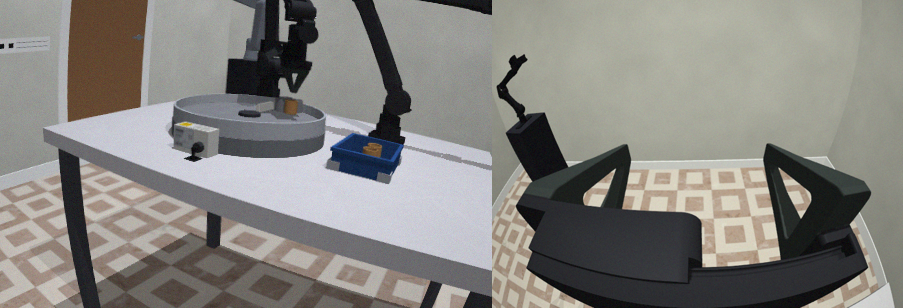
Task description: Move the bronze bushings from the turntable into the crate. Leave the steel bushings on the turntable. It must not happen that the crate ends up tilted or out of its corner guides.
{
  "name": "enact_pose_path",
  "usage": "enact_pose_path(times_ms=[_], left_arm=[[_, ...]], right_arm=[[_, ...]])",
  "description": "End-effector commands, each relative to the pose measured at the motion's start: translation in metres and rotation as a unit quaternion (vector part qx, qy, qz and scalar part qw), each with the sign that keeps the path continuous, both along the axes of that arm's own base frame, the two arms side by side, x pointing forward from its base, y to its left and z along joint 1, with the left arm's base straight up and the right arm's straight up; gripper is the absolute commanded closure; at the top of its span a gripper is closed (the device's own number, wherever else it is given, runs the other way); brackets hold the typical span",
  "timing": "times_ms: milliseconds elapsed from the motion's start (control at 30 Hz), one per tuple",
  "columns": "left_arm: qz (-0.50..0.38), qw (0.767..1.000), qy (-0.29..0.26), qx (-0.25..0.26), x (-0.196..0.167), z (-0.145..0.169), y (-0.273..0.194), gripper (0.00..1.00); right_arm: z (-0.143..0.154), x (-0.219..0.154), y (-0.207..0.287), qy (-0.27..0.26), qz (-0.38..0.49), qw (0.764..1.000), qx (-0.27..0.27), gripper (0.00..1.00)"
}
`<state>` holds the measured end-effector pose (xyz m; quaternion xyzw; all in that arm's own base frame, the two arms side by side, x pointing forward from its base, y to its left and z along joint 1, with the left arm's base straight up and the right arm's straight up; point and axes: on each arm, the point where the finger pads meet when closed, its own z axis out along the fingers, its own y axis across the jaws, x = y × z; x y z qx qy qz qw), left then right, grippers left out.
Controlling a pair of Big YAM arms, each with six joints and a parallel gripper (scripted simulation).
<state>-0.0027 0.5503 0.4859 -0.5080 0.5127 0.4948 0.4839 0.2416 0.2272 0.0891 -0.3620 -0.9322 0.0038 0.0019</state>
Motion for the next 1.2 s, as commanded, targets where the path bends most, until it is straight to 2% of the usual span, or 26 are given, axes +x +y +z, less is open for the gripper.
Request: enact_pose_path(times_ms=[0, 1167], left_arm=[[0.003, 1.000, -0.008, 0.021, -0.0030, 0.0146, -0.0054, 0.00], [0.003, 1.000, -0.008, 0.021, -0.0030, 0.0146, -0.0054, 0.00]], right_arm=[[0.0099, 0.0070, 0.0142, -0.013, 0.010, 1.000, 0.013, 0.85], [0.0160, 0.0139, 0.0236, -0.019, 0.004, 1.000, 0.019, 0.85]])
